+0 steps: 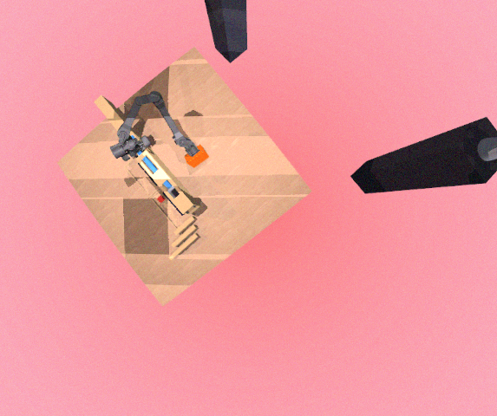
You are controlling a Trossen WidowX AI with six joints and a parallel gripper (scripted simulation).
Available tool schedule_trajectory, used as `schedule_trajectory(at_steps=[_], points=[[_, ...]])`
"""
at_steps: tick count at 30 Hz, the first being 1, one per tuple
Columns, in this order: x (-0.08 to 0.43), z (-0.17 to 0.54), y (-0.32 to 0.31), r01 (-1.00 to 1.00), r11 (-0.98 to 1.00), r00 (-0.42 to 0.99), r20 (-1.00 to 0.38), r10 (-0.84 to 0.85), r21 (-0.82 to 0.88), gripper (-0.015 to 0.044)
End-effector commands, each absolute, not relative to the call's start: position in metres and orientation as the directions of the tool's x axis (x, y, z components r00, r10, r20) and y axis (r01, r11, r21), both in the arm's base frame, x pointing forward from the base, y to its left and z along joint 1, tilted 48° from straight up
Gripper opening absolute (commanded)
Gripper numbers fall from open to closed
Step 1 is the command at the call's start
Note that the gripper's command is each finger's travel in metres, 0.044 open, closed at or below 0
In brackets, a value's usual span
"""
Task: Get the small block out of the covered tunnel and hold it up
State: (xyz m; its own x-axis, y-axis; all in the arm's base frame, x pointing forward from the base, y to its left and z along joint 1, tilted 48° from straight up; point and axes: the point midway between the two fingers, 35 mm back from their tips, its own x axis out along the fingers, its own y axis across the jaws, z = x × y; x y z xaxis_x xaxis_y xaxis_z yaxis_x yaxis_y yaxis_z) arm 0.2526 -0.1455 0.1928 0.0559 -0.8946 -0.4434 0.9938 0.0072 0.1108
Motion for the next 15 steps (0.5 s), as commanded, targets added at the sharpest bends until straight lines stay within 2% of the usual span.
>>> schedule_trajectory(at_steps=[1,11,15], points=[[0.253,0.193,-0.145,0.994,0.008,0.057,-0.451,-0.89,0.11,0.0184],[0.257,0.219,-0.12,0.998,0.043,0.063,-0.514,-0.856,0.051,0.044],[0.256,0.219,-0.13,0.998,0.039,0.062,-0.506,-0.861,0.055,0.044]])
